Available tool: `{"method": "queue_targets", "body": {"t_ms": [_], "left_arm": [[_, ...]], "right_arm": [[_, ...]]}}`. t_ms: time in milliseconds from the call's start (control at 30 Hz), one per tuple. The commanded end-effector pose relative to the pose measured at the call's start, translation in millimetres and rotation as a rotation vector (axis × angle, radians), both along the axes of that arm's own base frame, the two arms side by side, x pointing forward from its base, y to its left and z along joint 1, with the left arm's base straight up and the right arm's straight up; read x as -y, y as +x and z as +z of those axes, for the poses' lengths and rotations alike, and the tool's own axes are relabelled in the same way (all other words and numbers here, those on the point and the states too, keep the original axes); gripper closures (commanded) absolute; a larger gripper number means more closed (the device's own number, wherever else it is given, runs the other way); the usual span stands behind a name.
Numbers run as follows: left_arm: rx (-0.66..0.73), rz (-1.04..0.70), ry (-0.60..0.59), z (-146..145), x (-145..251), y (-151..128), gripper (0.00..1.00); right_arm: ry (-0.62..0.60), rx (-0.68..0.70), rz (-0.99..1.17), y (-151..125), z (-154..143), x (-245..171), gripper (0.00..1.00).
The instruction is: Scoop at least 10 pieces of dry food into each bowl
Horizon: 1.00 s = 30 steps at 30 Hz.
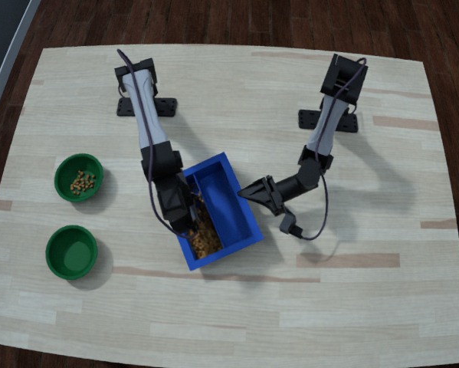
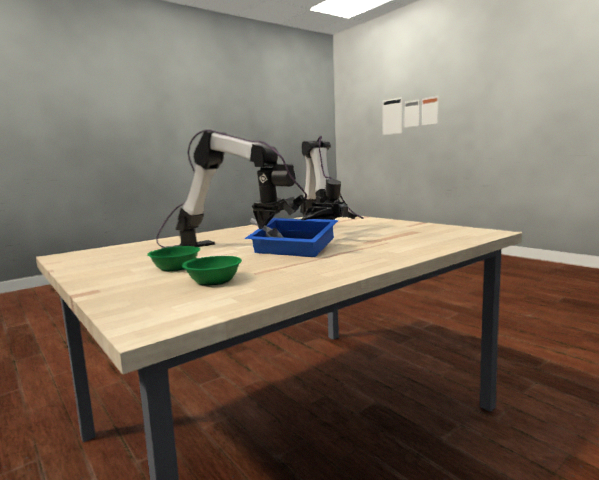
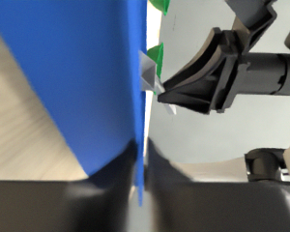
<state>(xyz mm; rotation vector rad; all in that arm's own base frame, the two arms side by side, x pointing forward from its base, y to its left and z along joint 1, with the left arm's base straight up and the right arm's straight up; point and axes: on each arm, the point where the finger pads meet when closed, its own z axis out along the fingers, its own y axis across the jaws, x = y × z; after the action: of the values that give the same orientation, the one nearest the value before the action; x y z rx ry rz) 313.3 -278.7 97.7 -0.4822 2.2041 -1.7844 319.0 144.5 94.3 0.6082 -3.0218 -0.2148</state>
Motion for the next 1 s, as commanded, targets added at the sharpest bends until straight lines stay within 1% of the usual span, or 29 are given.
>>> {"method": "queue_targets", "body": {"t_ms": [0, 33, 800, 833, 900, 933, 967], "left_arm": [[0.094, -0.001, -0.045, 34.2, 2.9, 11.9, 1.0], [0.093, -0.001, -0.045, 33.9, 2.9, 11.7, 1.0], [0.096, -0.001, -0.047, 35.0, 2.9, 12.1, 1.0], [0.078, -0.003, -0.035, 32.5, 6.7, 9.8, 1.0], [0.078, -0.003, -0.035, 32.5, 6.7, 9.8, 1.0], [0.056, 0.001, -0.003, 25.0, 5.9, 9.0, 1.0], [0.056, 0.0, 0.002, 26.1, 6.6, 9.1, 1.0]], "right_arm": [[0.033, 0.11, 0.008, 12.7, 28.1, -8.0, 1.0], [0.023, 0.086, 0.003, 12.5, 19.7, -6.0, 1.0], [0.02, 0.086, 0.003, 13.1, 19.3, -5.3, 1.0], [0.027, -0.003, 0.002, 9.0, 0.3, -0.9, 1.0], [0.027, -0.003, 0.002, 9.0, 0.3, -0.9, 1.0], [0.098, -0.05, 0.033, 4.5, 2.8, -1.7, 1.0], [0.118, -0.064, 0.034, 4.9, 3.3, -1.0, 1.0]]}}
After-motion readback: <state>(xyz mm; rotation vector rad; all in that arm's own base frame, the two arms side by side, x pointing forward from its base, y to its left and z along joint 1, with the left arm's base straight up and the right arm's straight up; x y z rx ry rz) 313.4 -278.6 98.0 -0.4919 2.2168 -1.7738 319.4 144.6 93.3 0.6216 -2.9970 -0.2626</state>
